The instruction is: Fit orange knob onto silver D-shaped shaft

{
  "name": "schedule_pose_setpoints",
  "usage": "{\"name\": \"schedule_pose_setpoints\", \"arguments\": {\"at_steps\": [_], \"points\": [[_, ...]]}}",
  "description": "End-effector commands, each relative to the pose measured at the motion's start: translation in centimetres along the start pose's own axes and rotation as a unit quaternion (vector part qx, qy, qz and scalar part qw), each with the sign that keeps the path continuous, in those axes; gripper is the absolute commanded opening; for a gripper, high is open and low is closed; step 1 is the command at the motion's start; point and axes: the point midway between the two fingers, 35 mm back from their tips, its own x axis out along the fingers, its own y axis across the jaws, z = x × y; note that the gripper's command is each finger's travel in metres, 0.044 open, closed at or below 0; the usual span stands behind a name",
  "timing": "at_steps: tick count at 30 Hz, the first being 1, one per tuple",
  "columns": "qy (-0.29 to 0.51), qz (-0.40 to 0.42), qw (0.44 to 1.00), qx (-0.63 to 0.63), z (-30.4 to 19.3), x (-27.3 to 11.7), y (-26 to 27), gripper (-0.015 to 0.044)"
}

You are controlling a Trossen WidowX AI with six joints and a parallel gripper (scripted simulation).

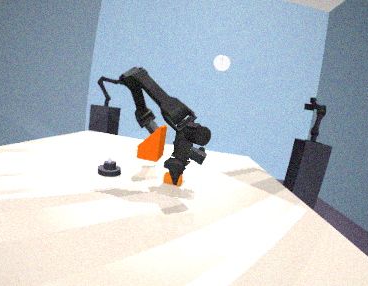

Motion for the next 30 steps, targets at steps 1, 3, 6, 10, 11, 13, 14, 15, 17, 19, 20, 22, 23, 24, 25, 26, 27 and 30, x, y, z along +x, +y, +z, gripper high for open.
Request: {"name": "schedule_pose_setpoints", "arguments": {"at_steps": [1,3,6,10,11,13,14,15,17,19,20,22,23,24,25,26,27,30], "points": [[0.002,-0.002,1.0,-0.003,0.0,0.1,0.0,0.024],[0.002,-0.002,1.0,-0.003,0.0,0.1,0.0,0.024],[0.002,-0.002,1.0,-0.003,0.0,0.1,0.0,0.022],[0.002,-0.002,1.0,-0.003,0.0,0.1,0.0,0.0193],[0.002,-0.002,1.0,-0.003,0.0,0.1,0.0,0.0187],[0.002,-0.002,1.0,-0.003,0.0,0.1,0.0,0.0181],[0.002,-0.002,1.0,-0.003,0.0,0.1,0.0,0.0181],[0.002,-0.002,1.0,-0.003,0.0,0.1,0.0,0.0181],[-0.002,-0.002,1.0,-0.002,-0.1,0.0,0.0,0.0181],[-0.014,-0.001,1.0,-0.001,-0.2,-0.1,0.0,0.0181],[-0.023,-0.001,1.0,-0.001,-0.2,-0.2,0.0,0.0181],[-0.041,0.0,0.999,0.0,-0.4,-0.3,0.0,0.0181],[-0.052,0.0,0.999,0.0,-0.5,-0.4,0.0,0.0181],[-0.061,0.0,0.998,0.0,-0.6,-0.5,0.0,0.0181],[-0.068,0.0,0.998,0.0,-0.7,-0.5,0.0,0.0181],[-0.076,0.0,0.997,0.0,-0.7,-0.6,0.0,0.0181],[-0.083,0.0,0.997,0.0,-0.8,-0.6,0.0,0.0181],[-0.105,-0.001,0.994,-0.001,-1.1,-0.8,0.0,0.0181]]}}
